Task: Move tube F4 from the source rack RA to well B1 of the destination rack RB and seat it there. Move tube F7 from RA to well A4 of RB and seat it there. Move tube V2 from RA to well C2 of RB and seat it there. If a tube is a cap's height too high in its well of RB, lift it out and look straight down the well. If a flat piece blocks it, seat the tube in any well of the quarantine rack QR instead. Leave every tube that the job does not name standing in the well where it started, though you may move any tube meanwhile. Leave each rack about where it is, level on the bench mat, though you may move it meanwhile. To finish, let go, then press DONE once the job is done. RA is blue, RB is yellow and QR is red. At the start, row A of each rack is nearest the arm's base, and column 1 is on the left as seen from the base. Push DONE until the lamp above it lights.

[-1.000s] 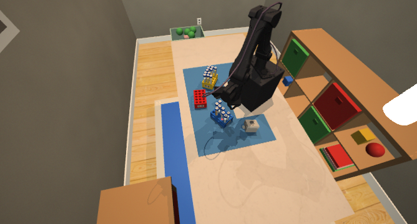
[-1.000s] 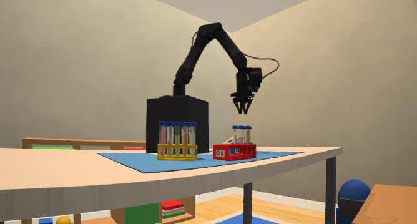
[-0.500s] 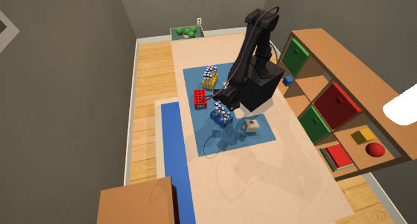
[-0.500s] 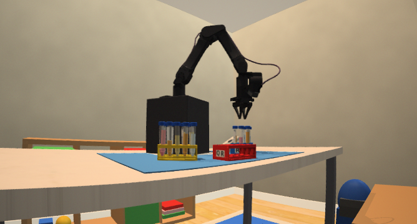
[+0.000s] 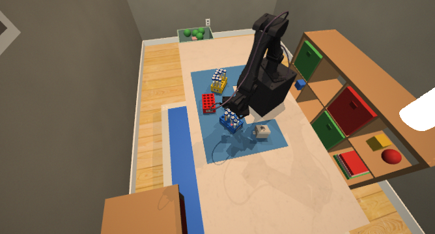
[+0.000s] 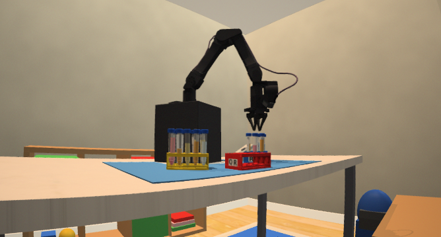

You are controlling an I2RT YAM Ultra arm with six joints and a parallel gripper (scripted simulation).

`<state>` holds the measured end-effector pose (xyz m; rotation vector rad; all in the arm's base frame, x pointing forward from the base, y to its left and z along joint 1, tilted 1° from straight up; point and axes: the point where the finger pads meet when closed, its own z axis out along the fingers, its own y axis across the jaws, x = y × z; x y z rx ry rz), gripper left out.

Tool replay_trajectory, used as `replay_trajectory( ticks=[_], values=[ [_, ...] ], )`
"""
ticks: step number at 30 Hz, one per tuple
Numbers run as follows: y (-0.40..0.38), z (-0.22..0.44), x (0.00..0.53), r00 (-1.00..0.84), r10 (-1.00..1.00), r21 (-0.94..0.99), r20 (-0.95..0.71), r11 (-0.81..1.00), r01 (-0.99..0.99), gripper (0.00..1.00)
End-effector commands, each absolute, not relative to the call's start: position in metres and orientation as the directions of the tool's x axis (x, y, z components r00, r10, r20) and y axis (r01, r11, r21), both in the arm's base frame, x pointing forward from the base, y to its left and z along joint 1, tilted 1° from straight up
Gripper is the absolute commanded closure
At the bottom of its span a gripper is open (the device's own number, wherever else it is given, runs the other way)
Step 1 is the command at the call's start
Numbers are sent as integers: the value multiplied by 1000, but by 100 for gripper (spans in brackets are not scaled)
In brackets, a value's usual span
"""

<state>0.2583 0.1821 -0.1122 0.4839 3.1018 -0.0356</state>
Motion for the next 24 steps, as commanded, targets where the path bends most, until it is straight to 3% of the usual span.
replay_trajectory(
  ticks=[1, 24],
  values=[
    [176, -123, 261, -951, 310, -27, -15, 950, 310, 70],
    [176, -132, 255, -952, 306, -33, -9, 951, 306, 70]
  ],
)
